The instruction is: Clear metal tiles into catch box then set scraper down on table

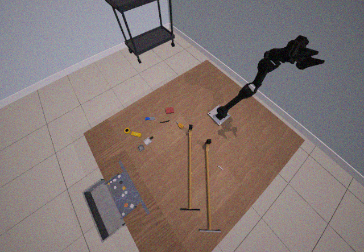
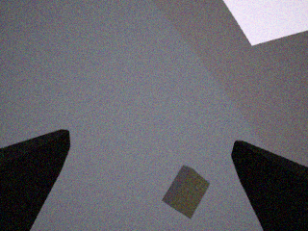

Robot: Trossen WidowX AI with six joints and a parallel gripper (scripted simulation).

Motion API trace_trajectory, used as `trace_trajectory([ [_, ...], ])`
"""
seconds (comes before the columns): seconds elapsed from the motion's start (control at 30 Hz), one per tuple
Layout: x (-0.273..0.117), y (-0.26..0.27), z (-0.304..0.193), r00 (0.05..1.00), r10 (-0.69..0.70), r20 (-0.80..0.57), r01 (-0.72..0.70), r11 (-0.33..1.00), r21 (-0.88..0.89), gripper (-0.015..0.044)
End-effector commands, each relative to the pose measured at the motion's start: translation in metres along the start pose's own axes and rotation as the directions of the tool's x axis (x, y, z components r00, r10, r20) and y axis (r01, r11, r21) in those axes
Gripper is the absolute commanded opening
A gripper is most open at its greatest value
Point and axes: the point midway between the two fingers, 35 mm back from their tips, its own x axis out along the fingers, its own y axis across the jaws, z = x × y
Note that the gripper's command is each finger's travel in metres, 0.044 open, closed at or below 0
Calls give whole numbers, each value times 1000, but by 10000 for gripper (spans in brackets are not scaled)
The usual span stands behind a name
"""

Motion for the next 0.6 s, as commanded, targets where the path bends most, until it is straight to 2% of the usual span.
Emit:
trace_trajectory([
  [0.0, -8, -20, 1, 997, -57, 49, 54, 997, 59, 440],
  [0.3, -23, -64, -10, 977, -189, 95, 169, 969, 182, 440],
  [0.57, -37, -100, -34, 948, -310, 74, 279, 918, 282, 440],
])
